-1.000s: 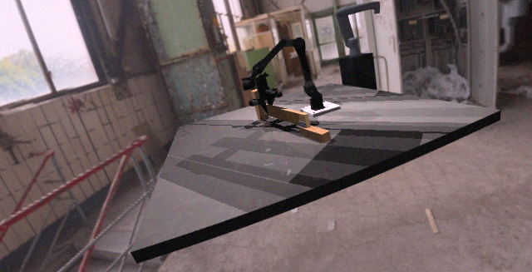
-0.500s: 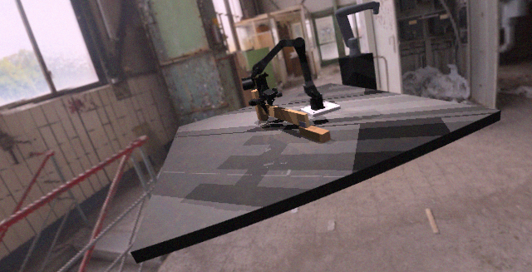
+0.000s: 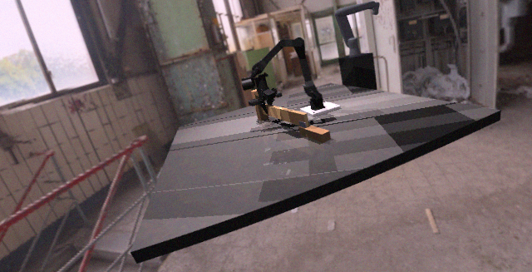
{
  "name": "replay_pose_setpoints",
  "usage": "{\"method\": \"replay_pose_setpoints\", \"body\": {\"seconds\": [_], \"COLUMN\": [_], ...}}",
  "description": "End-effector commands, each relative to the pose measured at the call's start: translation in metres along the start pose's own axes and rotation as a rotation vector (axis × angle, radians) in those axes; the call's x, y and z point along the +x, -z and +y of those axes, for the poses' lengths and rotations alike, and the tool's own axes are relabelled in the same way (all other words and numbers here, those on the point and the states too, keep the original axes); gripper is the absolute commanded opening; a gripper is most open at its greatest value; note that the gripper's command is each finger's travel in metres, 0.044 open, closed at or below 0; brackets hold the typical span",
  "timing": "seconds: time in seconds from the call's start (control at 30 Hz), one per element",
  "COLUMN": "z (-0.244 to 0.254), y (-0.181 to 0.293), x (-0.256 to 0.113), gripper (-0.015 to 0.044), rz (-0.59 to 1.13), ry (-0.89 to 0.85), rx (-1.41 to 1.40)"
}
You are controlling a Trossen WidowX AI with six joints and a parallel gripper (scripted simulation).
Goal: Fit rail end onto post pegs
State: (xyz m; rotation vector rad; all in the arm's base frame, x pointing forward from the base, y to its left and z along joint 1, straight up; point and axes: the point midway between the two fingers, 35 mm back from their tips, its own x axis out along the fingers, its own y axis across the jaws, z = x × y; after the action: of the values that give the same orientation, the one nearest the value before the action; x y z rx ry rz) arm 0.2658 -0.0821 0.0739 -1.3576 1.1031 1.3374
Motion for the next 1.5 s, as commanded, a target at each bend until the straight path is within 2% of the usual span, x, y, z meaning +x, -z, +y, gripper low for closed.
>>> {"method": "replay_pose_setpoints", "body": {"seconds": [0.0,0.27,0.83,1.07,1.23,1.47], "z": [-0.002,-0.002,0.0,0.0,0.0,0.0], "y": [0.003,0.006,0.002,0.001,-0.029,-0.029], "x": [-0.002,-0.002,0.0,-0.002,-0.03,-0.03], "gripper": [0.0,0.0,0.044,0.044,0.044,0.044], "rz": [0.009,0.009,0.001,0.001,0.006,0.006], "ry": [0.006,0.005,0.0,0.0,0.006,0.006], "rx": [-0.001,-0.001,0.0,0.0,-0.001,-0.001]}}
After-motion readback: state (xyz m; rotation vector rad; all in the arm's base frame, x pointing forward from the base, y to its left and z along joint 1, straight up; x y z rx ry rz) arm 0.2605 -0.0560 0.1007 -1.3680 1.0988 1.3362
